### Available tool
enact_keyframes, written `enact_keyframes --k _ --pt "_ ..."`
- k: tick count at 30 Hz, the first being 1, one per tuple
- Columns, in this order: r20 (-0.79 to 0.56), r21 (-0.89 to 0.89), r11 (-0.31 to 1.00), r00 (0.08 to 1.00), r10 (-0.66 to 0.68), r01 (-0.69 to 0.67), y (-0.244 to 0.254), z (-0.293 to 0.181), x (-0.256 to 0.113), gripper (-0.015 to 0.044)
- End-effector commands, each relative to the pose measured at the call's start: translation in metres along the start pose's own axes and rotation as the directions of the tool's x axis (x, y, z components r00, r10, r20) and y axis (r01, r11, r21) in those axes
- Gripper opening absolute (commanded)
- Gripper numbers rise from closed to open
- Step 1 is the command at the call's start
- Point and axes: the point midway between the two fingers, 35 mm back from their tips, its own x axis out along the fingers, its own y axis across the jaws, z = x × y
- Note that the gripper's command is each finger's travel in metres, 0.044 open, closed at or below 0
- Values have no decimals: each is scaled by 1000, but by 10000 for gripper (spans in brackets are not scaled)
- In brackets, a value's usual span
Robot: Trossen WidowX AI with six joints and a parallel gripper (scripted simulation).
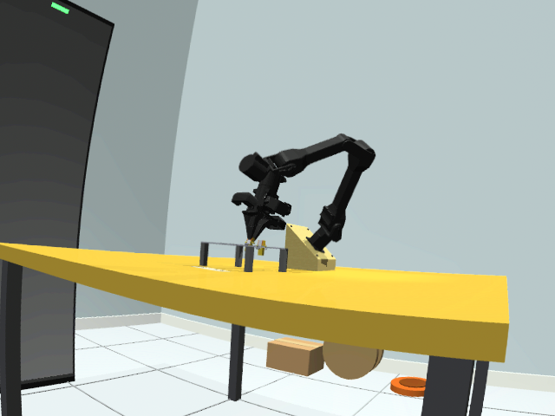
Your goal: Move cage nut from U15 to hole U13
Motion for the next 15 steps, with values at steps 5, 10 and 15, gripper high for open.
enact_keyframes --k 5,10,15 --pt "3 2 1000 1000 -14 14 0 1 -1 29" --pt "3 3 1000 1000 -22 22 1 1 0 29" --pt "4 3 1000 1000 -29 29 1 1 0 29"
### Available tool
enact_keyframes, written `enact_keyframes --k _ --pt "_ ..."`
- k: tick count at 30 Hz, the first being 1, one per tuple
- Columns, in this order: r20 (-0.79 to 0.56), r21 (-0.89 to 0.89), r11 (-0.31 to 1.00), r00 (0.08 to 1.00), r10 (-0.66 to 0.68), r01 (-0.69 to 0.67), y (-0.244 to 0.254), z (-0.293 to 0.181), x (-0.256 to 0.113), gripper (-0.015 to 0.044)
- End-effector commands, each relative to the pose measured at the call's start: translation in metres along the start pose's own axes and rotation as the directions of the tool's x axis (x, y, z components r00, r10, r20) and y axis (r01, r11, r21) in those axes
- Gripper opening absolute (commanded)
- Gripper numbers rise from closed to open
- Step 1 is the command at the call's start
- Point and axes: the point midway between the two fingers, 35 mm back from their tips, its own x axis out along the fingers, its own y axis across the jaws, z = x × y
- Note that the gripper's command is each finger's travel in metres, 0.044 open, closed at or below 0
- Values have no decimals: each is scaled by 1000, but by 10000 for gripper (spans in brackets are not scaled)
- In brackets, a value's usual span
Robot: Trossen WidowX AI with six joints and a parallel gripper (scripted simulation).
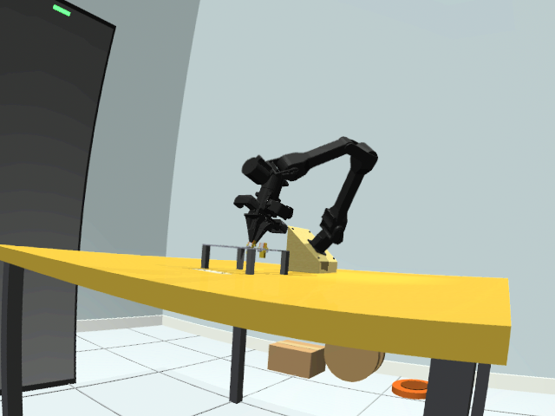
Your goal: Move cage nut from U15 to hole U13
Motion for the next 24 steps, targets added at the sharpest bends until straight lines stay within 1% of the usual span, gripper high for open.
enact_keyframes --k 1,24 --pt "3 1 1000 1000 -9 9 0 1 -1 29" --pt "3 1 1000 1000 -17 17 0 1 -1 29"
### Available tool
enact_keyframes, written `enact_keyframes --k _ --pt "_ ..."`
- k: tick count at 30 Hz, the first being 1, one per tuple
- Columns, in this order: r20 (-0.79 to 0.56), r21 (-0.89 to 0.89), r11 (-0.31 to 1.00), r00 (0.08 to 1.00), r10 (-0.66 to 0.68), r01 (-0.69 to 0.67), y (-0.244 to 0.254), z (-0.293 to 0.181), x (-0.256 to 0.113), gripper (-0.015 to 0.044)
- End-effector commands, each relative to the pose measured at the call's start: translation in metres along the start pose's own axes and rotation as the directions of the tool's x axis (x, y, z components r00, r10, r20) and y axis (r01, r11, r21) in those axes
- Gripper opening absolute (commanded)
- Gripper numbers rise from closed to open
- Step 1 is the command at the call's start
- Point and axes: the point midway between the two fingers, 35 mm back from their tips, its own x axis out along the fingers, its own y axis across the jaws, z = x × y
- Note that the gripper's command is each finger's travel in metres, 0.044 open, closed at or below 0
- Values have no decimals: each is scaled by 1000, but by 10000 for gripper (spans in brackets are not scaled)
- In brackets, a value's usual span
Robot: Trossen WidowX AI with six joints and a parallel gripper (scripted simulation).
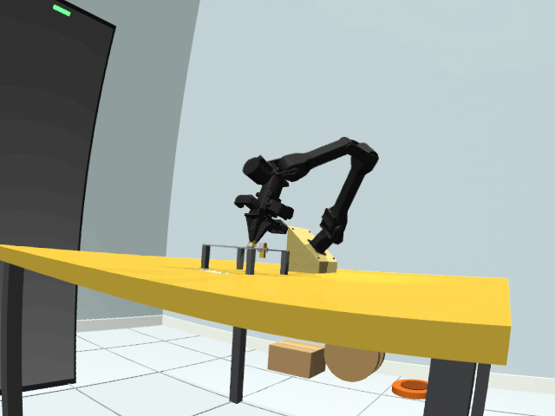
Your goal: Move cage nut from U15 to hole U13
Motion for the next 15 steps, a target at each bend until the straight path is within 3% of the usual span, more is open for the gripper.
enact_keyframes --k 1,15 --pt "3 2 1000 1000 -6 6 -1 1 -1 29" --pt "1 2 1000 1000 -27 27 1 1 0 29"
